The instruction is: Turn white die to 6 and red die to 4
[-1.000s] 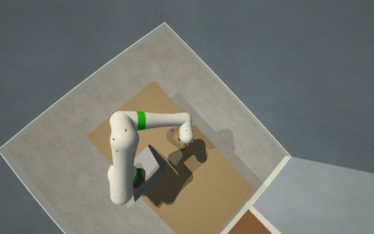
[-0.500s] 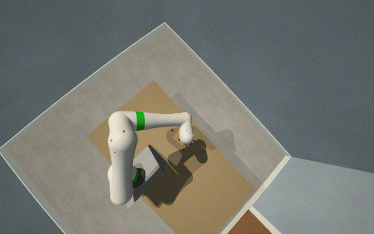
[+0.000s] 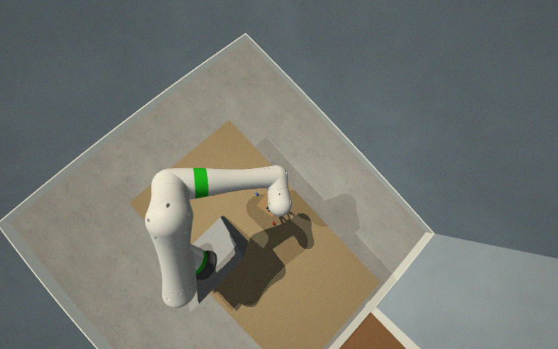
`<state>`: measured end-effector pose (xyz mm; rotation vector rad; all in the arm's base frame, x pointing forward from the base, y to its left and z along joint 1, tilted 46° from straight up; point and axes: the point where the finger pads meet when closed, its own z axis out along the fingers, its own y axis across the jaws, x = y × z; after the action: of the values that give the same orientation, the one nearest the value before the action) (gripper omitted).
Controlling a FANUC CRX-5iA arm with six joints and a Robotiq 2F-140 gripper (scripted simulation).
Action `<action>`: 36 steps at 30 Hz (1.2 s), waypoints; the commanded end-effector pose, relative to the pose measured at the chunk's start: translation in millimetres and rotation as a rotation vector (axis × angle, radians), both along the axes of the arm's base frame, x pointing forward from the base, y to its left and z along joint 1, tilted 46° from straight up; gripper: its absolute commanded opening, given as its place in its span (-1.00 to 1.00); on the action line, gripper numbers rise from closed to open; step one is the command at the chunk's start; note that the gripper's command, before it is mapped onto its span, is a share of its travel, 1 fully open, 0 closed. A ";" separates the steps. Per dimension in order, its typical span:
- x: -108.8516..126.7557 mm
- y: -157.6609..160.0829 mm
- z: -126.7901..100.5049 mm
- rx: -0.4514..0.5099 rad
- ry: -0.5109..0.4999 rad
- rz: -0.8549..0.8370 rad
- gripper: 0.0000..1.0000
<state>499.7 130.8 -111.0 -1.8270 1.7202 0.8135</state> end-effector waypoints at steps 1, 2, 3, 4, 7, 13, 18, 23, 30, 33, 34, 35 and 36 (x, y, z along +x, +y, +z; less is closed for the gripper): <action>1.1 -7.7 7.6 0.000 0.000 0.000 -0.63; 1.2 -8.8 8.6 0.000 0.000 0.000 -0.63; 1.3 -9.5 9.3 0.000 0.000 0.000 -0.63; 1.3 -9.9 9.7 0.000 0.000 0.000 -0.63; 1.4 -10.1 9.9 0.000 0.000 0.000 1.00; 1.4 -10.1 9.9 0.000 0.000 0.000 1.00; 1.4 -10.1 9.9 0.000 0.000 0.000 1.00; 1.4 -10.1 9.9 0.000 0.000 0.000 1.00; 1.2 -10.4 9.5 -0.001 0.004 -0.004 1.00; -1.4 -13.7 5.6 -0.007 0.052 -0.052 1.00; -3.2 -15.9 2.9 -0.011 0.085 -0.084 1.00; -5.4 -18.7 -0.5 -0.016 0.126 -0.125 1.00; -7.2 -20.9 -3.0 -0.020 0.158 -0.157 1.00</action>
<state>498.0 117.2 -105.6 -1.7704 1.7975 0.8431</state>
